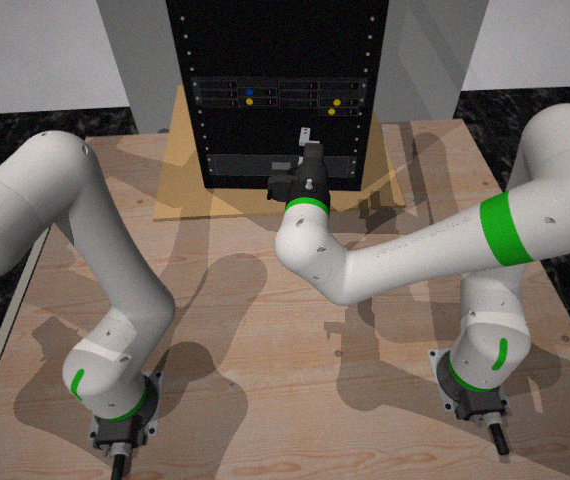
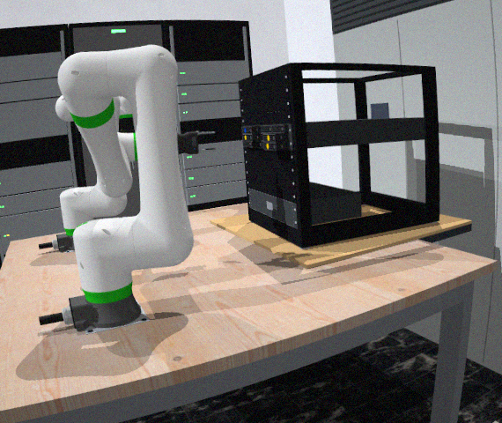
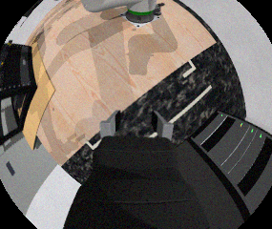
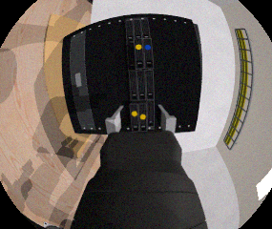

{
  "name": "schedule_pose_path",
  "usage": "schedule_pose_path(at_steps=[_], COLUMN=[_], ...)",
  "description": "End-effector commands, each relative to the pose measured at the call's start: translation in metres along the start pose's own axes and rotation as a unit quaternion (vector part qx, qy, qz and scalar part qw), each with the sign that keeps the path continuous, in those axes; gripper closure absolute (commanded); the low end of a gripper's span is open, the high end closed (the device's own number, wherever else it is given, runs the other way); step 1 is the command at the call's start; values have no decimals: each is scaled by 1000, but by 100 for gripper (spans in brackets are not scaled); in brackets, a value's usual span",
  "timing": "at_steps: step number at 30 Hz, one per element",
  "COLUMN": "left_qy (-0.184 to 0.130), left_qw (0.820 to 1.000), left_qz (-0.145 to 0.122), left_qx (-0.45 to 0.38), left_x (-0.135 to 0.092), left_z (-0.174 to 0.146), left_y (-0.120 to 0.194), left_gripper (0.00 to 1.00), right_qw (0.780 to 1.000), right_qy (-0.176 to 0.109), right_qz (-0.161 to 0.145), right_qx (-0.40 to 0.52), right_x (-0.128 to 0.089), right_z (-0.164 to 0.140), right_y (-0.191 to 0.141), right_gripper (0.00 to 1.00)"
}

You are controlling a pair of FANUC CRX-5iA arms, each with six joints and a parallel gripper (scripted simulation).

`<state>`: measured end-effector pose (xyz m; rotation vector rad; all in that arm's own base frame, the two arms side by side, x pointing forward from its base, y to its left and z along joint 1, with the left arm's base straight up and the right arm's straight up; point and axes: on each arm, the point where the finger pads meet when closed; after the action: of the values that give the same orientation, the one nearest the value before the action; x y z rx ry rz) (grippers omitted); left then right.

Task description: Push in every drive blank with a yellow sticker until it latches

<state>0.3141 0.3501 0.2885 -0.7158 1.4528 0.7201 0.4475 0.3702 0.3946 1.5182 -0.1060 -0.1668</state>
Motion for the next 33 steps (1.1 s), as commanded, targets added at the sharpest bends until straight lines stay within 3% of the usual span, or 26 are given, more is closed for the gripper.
schedule_pose_path(at_steps=[1, 5, 7, 10, 22, 33], left_qy=[-1, -1, -1, -1, 0, 0], left_qw=[998, 993, 993, 986, 956, 940], left_qz=[-2, -2, -2, -2, -2, -2], left_qx=[-70, -115, -115, -167, -294, -342], left_x=[-1, -1, -1, 0, 0, 0], left_z=[5, 0, 0, -11, -58, -84], left_y=[70, 112, 112, 162, 276, 317], left_gripper=[0, 0, 0, 0, 0, 0], right_qw=[1000, 999, 999, 999, 999, 999], right_qy=[21, 30, 30, 33, 34, 34], right_qz=[13, 18, 18, 19, 20, 20], right_qx=[-5, -8, -8, -9, -9, -9], right_x=[-10, -15, -15, -16, -17, -17], right_z=[-13, -18, -18, -20, -20, -20], right_y=[0, -1, -1, -2, -2, -2], right_gripper=[0, 0, 0, 0, 0, 0])
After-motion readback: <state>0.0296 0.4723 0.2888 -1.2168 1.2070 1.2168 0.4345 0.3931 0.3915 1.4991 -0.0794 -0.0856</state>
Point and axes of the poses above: on each arm, the point where the finger pads meet when closed, its own x axis out along the fingers, its own y axis across the jaws, z = x × y, and after that the axes turned 4 degrees about -x, right-handed
